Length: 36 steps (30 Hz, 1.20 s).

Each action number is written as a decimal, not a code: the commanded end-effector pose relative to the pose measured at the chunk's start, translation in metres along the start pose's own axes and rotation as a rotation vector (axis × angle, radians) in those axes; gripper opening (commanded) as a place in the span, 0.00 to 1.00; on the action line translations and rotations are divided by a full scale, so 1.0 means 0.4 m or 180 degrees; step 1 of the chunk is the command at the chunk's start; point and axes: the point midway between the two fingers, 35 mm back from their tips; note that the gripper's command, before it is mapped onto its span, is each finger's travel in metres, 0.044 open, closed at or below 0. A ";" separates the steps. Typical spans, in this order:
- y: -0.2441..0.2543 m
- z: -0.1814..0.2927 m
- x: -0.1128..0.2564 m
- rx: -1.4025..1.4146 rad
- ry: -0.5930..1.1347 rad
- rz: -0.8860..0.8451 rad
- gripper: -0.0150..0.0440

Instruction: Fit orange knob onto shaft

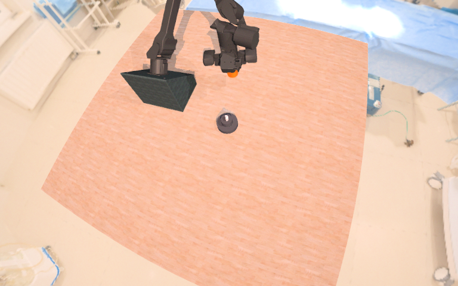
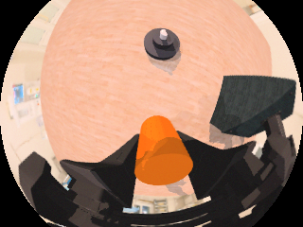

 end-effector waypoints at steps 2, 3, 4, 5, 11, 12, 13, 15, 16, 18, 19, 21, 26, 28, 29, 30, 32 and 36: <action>0.002 -0.008 -0.056 -0.0020 -0.0013 0.0040 0.25; 0.004 -0.009 -0.067 -0.0019 -0.0013 0.0041 0.25; 0.005 -0.010 -0.079 -0.0018 -0.0014 0.0043 0.25; 0.006 -0.011 -0.090 -0.0017 -0.0014 0.0044 0.25; 0.011 -0.015 -0.158 -0.0012 -0.0007 0.0047 0.25; 0.012 -0.015 -0.169 -0.0011 -0.0004 0.0048 0.25; 0.012 -0.016 -0.181 -0.0010 -0.0002 0.0048 0.25; 0.013 -0.016 -0.203 -0.0008 0.0004 0.0048 0.25; 0.013 -0.016 -0.214 -0.0007 0.0008 0.0049 0.25; 0.014 -0.017 -0.236 -0.0006 0.0015 0.0049 0.25; 0.014 -0.017 -0.247 -0.0005 0.0020 0.0049 0.25; 0.014 -0.017 -0.269 -0.0004 0.0029 0.0049 0.25; 0.014 -0.019 -0.295 -0.0002 0.0042 0.0050 0.25; 0.012 -0.018 -0.295 -0.0002 0.0042 0.0050 0.25; 0.011 -0.019 -0.295 -0.0002 0.0042 0.0050 0.25; 0.010 -0.019 -0.295 -0.0002 0.0042 0.0050 0.25; 0.010 -0.019 -0.292 0.0013 0.0030 0.0062 0.30; 0.010 -0.019 -0.292 0.0013 0.0030 0.0062 0.48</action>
Point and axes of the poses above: the point midway between the two fingers, 35 mm back from their tips, its own x axis back along the fingers, its own y axis across the jaws, z = x × y, and after that the axes turned 3 degrees about x, right-handed
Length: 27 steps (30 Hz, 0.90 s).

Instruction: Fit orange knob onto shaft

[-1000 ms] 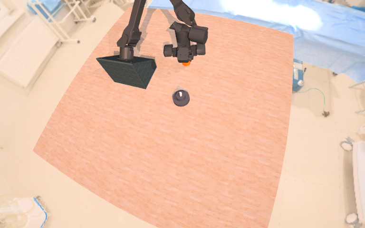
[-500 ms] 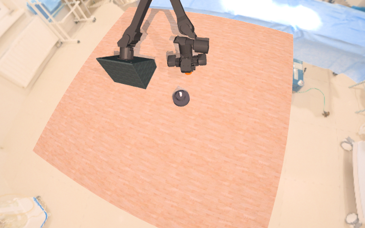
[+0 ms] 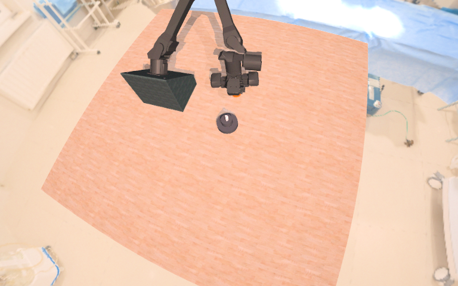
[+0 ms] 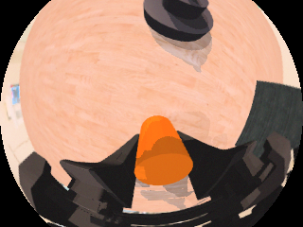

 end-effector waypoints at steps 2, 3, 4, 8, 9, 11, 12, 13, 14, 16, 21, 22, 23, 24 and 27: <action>0.000 0.000 0.000 0.0001 -0.0001 0.0002 0.57; 0.000 0.000 0.000 0.0001 -0.0001 0.0002 0.61; 0.000 0.000 0.000 0.0001 -0.0001 0.0002 0.65; 0.000 0.000 0.000 0.0001 -0.0001 0.0002 0.66; 0.000 0.000 0.000 0.0001 -0.0001 0.0002 0.66; 0.000 0.000 0.000 0.0001 -0.0001 0.0002 0.66; 0.000 0.000 0.000 0.0001 -0.0001 0.0002 0.66; 0.000 0.000 0.000 0.0001 -0.0001 0.0002 0.66; 0.000 0.000 0.000 0.0001 -0.0001 0.0002 0.66; 0.000 0.000 0.000 0.0001 -0.0001 0.0002 0.66; 0.001 -0.001 0.007 0.0001 -0.0002 0.0003 0.71; 0.003 -0.003 0.026 0.0000 -0.0006 0.0003 0.75; 0.005 -0.006 0.058 -0.0002 -0.0011 0.0003 0.79; 0.006 -0.007 0.100 -0.0005 -0.0012 0.0003 0.84; 0.000 -0.003 0.196 -0.0013 0.0000 -0.0006 0.97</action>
Point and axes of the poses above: the point midway between the two fingers, 35 mm back from their tips, its own x axis back along the fingers, its own y axis across the jaws, z = x × y, and after that the axes turned 3 degrees about x, right-handed
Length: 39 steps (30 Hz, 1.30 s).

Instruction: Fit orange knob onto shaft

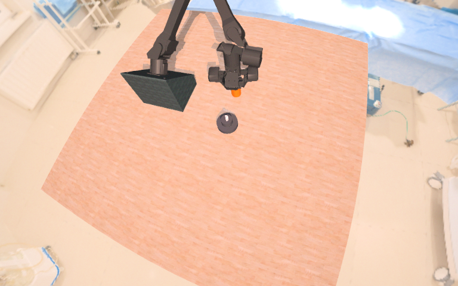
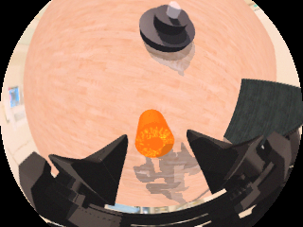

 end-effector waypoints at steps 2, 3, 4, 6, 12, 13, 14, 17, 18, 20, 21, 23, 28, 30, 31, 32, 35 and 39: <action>0.006 0.003 0.111 0.0029 0.0000 -0.0077 1.00; 0.006 0.003 0.111 0.0029 0.0000 -0.0077 1.00; 0.006 0.003 0.111 0.0029 0.0000 -0.0077 1.00; 0.006 0.001 0.111 0.0029 -0.0001 -0.0077 1.00; 0.006 -0.001 0.076 0.0029 0.0001 -0.0078 1.00; 0.006 0.000 0.073 0.0029 0.0001 -0.0078 1.00; 0.006 0.000 0.073 0.0029 0.0001 -0.0078 1.00; 0.007 -0.001 0.067 0.0029 0.0000 -0.0078 1.00; 0.008 -0.001 0.063 0.0029 0.0000 -0.0077 1.00; 0.008 -0.002 0.055 0.0029 -0.0001 -0.0077 1.00; 0.009 -0.002 0.051 0.0029 -0.0002 -0.0077 1.00; 0.009 -0.003 0.043 0.0029 -0.0003 -0.0076 1.00; 0.011 -0.003 0.022 0.0030 -0.0004 -0.0075 1.00; 0.011 -0.004 0.014 0.0031 -0.0004 -0.0074 1.00; 0.012 -0.004 0.010 0.0032 -0.0004 -0.0074 1.00; 0.012 -0.004 0.006 0.0032 -0.0005 -0.0074 1.00; 0.012 -0.004 -0.006 0.0033 -0.0004 -0.0073 1.00; 0.012 -0.003 -0.022 0.0032 -0.0004 -0.0074 1.00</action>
Point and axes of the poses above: the point midway between the two fingers, 35 mm back from their tips, its own x axis back along the fingers, its own y axis across the jaws, z = x × y, and after that the axes turned 3 degrees about x, right-handed
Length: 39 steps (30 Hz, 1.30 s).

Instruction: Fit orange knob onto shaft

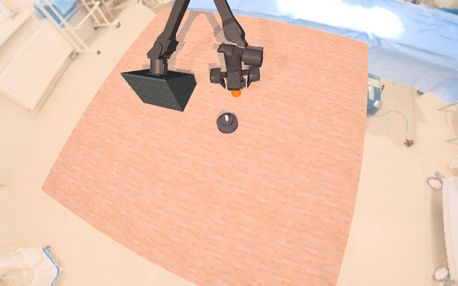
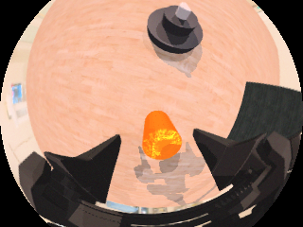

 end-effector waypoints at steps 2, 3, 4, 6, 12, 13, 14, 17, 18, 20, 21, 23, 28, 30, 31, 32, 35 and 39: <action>-0.004 0.002 -0.023 -0.0022 0.0015 0.0010 1.00; -0.004 0.002 -0.027 -0.0022 0.0015 0.0009 1.00; -0.004 0.003 -0.031 -0.0022 0.0015 0.0009 1.00; -0.005 0.003 -0.039 -0.0022 0.0016 0.0009 1.00; -0.006 0.005 -0.063 -0.0024 0.0021 0.0007 1.00; -0.006 0.005 -0.066 -0.0024 0.0021 0.0006 1.00; -0.007 0.005 -0.070 -0.0024 0.0022 0.0006 1.00; -0.008 0.006 -0.082 -0.0025 0.0025 0.0005 1.00; -0.008 0.007 -0.085 -0.0025 0.0026 0.0005 1.00; -0.008 0.007 -0.087 -0.0026 0.0027 0.0004 1.00; -0.008 0.007 -0.087 -0.0026 0.0027 0.0004 0.96; -0.008 0.007 -0.087 -0.0026 0.0027 0.0004 0.87; -0.008 0.007 -0.087 -0.0026 0.0027 0.0004 0.64; -0.008 0.007 -0.087 -0.0026 0.0027 0.0004 0.56; -0.008 0.007 -0.087 -0.0026 0.0027 0.0004 0.54; -0.008 0.007 -0.087 -0.0026 0.0027 0.0004 0.53; -0.008 0.007 -0.087 -0.0026 0.0027 0.0004 0.50; -0.007 0.006 -0.083 -0.0025 0.0024 0.0005 0.35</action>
Point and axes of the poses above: the point midway between the two fingers, 35 mm back from their tips, its own x axis back along the fingers, its own y axis across the jaws, z = x × y, and after that the axes turned 3 degrees about x, right-handed
